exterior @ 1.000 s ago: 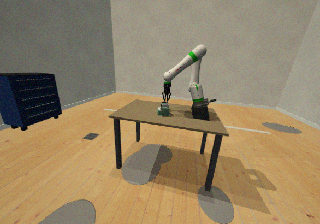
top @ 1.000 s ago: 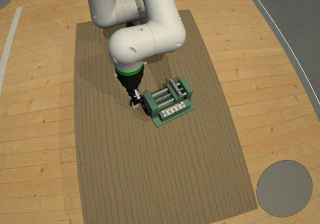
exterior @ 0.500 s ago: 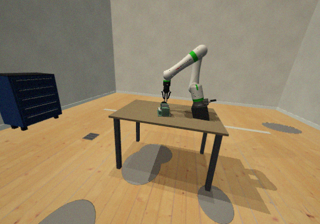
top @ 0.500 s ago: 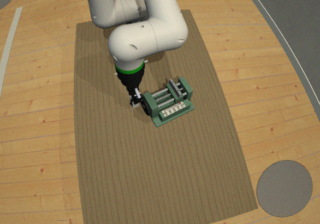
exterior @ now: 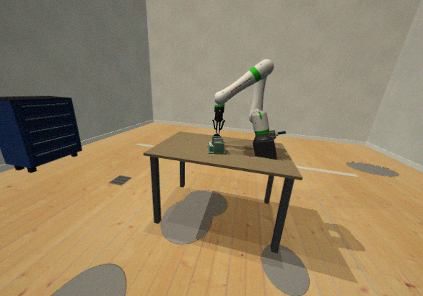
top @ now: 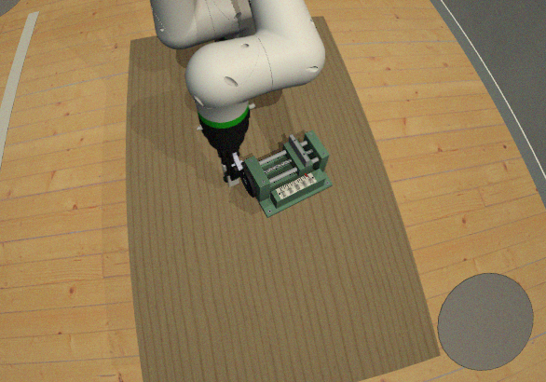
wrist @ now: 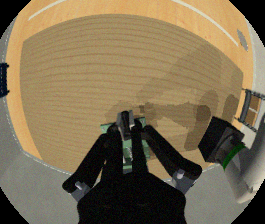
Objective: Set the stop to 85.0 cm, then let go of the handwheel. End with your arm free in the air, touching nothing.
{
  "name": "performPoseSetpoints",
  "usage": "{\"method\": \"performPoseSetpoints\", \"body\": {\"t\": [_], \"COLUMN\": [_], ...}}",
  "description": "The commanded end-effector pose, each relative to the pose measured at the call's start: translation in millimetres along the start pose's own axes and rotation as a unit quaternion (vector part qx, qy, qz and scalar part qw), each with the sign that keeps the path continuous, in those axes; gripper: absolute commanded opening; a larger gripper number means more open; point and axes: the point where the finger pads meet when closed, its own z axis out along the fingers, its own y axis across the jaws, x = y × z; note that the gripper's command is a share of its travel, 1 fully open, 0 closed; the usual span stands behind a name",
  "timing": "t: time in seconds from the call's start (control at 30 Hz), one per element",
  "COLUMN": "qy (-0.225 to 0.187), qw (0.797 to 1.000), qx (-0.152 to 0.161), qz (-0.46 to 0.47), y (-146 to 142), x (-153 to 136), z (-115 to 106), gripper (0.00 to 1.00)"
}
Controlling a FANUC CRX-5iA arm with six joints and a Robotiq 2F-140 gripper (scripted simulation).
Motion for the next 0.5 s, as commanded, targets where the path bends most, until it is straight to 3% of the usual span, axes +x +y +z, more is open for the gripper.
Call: {"method": "performPoseSetpoints", "body": {"t": [0.0, 0.47], "qy": [0.000, 0.000], "qw": [1.000, 1.000], "qx": [0.000, 0.000], "qz": [0.000, 0.000], "y": [-1.4, -10.5], "x": [0.1, 0.1], "z": [-0.5, -2.6], "gripper": [0.04, 0.04]}}
